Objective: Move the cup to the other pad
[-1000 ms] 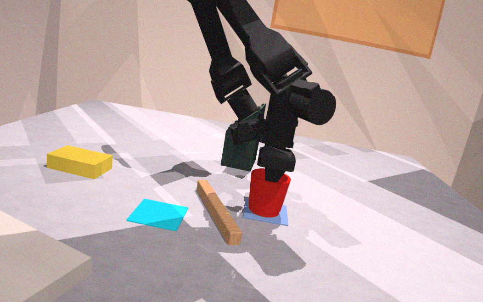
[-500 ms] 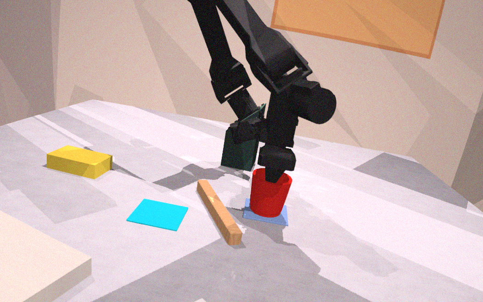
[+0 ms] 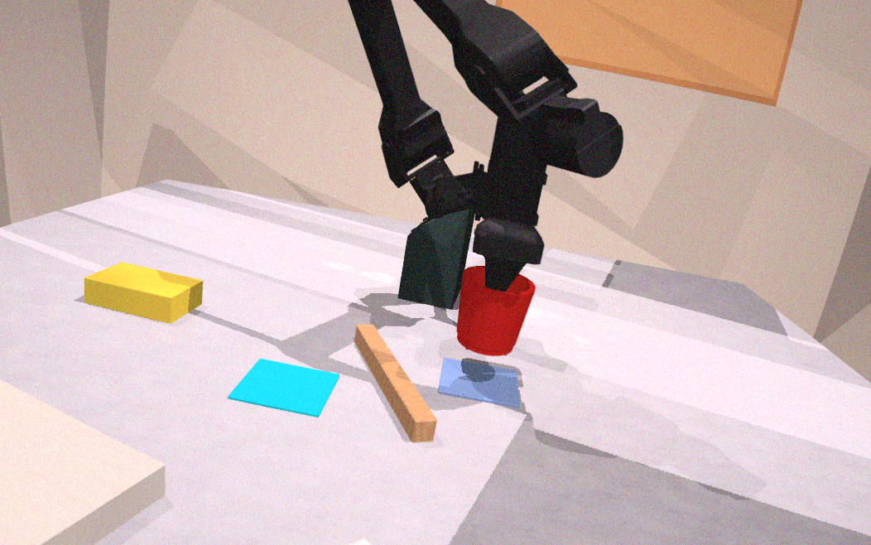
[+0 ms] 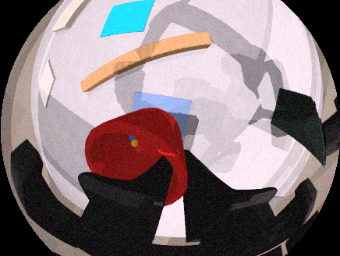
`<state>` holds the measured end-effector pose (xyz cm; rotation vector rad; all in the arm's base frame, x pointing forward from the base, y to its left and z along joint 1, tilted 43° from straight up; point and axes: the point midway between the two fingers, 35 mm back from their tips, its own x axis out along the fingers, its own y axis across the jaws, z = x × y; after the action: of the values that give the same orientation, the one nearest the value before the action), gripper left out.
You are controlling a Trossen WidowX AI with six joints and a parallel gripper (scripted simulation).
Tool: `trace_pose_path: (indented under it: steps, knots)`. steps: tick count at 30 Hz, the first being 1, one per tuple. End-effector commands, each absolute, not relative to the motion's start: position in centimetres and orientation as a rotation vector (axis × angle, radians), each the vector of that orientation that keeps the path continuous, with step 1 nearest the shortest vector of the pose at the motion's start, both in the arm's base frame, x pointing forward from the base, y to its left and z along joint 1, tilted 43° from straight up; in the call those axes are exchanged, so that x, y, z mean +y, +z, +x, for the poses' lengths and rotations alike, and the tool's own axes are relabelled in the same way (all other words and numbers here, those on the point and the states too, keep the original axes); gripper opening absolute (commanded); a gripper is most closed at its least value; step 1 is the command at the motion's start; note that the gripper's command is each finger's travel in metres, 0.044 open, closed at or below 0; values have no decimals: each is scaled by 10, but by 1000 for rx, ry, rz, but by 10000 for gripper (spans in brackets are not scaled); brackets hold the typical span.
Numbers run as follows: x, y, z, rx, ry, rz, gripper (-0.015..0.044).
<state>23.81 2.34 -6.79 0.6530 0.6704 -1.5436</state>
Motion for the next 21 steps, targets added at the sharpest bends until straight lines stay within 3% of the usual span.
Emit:
trace_pose_path:
  steps: [1, 21]
  knots:
    - [26, -65, 238, 670, -1551, 657, 0]
    - [21, -63, 241, 670, -1544, 654, 0]
